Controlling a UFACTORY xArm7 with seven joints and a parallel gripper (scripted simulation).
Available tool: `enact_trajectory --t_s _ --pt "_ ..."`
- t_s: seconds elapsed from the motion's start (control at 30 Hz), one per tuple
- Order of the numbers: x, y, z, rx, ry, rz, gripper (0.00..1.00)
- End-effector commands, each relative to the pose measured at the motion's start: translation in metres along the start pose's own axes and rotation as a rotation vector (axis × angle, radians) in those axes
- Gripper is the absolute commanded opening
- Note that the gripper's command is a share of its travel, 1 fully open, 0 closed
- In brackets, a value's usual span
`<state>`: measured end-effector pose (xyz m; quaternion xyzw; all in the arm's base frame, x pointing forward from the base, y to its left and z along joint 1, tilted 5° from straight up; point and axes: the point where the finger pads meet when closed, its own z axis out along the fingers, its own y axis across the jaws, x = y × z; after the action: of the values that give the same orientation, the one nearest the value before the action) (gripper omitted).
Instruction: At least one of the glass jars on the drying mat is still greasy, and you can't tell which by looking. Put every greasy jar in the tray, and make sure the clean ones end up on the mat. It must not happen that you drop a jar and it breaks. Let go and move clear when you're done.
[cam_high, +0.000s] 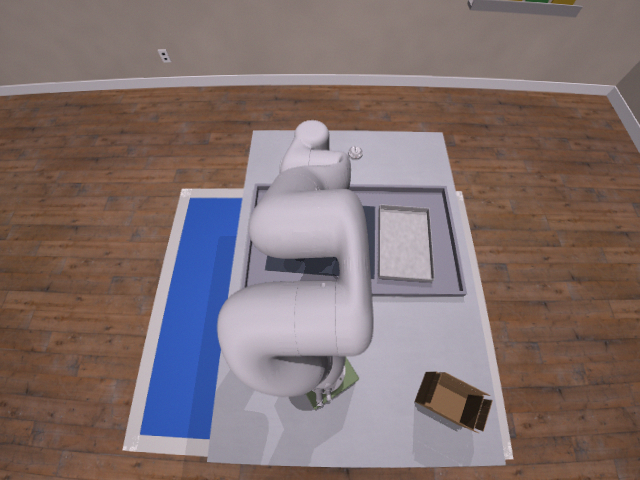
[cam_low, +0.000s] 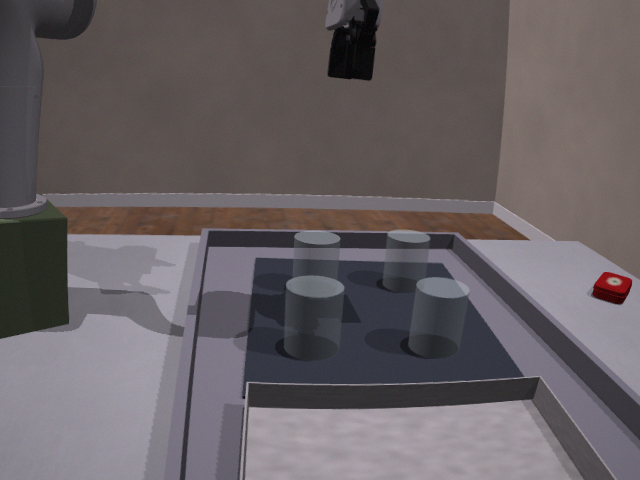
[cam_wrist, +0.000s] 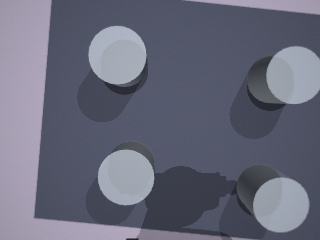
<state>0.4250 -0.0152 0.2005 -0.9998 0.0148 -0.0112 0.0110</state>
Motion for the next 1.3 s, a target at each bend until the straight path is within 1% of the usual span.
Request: enact_trajectory --t_s 0.0,0.17,0.43,0.5,0.57,0.83,0.87,1.27 --pt "0.012 0.004 0.010 0.001 0.015 0.005 1.00" --pt "0.022 0.010 0.027 0.008 0.026 0.016 1.00" --pt "0.045 0.022 0.064 0.021 0.050 0.037 1.00" --pt "0.045 0.022 0.064 0.021 0.050 0.037 1.00" --pt "0.049 0.024 0.070 0.023 0.054 0.040 1.00" --pt "0.049 0.024 0.070 0.023 0.054 0.040 1.00" --pt "0.049 0.024 0.070 0.023 0.054 0.040 0.00" --pt "0.049 0.024 0.070 0.023 0.054 0.040 0.00"
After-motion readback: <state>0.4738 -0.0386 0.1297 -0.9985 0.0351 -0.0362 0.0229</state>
